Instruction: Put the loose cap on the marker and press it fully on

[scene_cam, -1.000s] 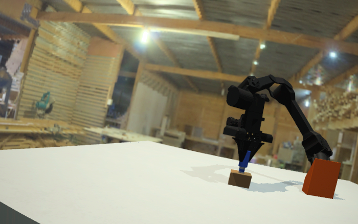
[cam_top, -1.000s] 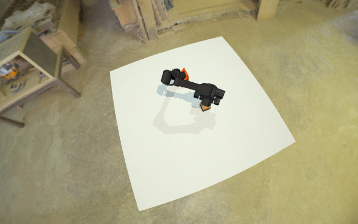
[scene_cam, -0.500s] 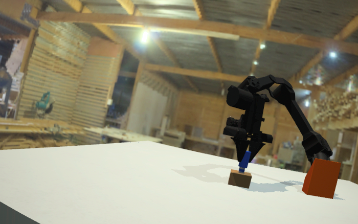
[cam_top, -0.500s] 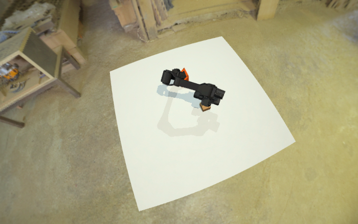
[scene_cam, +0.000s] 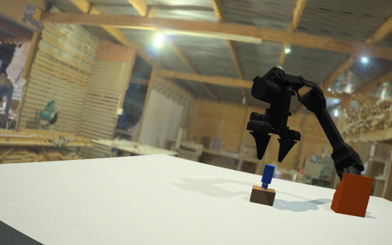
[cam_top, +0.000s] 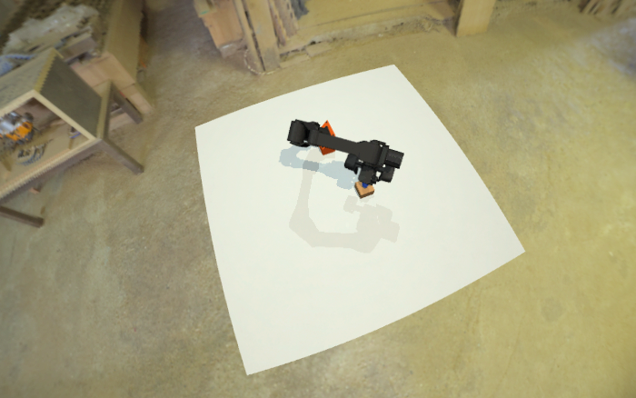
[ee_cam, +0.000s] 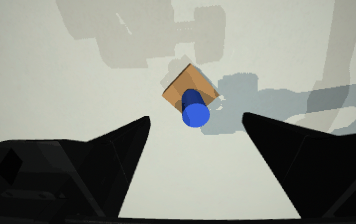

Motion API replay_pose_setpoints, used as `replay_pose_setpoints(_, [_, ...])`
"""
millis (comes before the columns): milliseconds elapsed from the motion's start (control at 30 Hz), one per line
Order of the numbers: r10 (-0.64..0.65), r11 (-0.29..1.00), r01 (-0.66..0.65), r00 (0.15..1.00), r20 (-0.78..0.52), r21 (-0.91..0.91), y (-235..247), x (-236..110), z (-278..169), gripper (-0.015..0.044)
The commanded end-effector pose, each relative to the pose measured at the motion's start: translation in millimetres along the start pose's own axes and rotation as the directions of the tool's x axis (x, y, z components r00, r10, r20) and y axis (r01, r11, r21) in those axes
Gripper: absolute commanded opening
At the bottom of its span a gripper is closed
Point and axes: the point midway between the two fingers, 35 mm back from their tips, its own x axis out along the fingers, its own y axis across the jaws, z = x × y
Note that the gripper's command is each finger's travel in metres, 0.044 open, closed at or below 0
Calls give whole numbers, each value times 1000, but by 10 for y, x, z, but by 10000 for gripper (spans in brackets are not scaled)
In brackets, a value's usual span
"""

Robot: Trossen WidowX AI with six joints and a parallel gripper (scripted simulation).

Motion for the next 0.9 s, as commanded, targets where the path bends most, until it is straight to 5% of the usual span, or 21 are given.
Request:
replay_pose_setpoints(0, [8, 1000, -8, 1000, 1, 0, -10, -273, -31, 440])
replay_pose_setpoints(133, [8, 998, -7, 1000, 2, -61, -11, -265, -32, 387])
replay_pose_setpoints(367, [7, 773, -3, 1000, 5, -635, -19, -187, -42, 204])
replay_pose_setpoints(633, [7, 733, -2, 1000, 5, -680, -20, -180, -43, 0])
replay_pose_setpoints(867, [7, 733, -2, 1000, 5, -680, -20, -180, -43, 0])
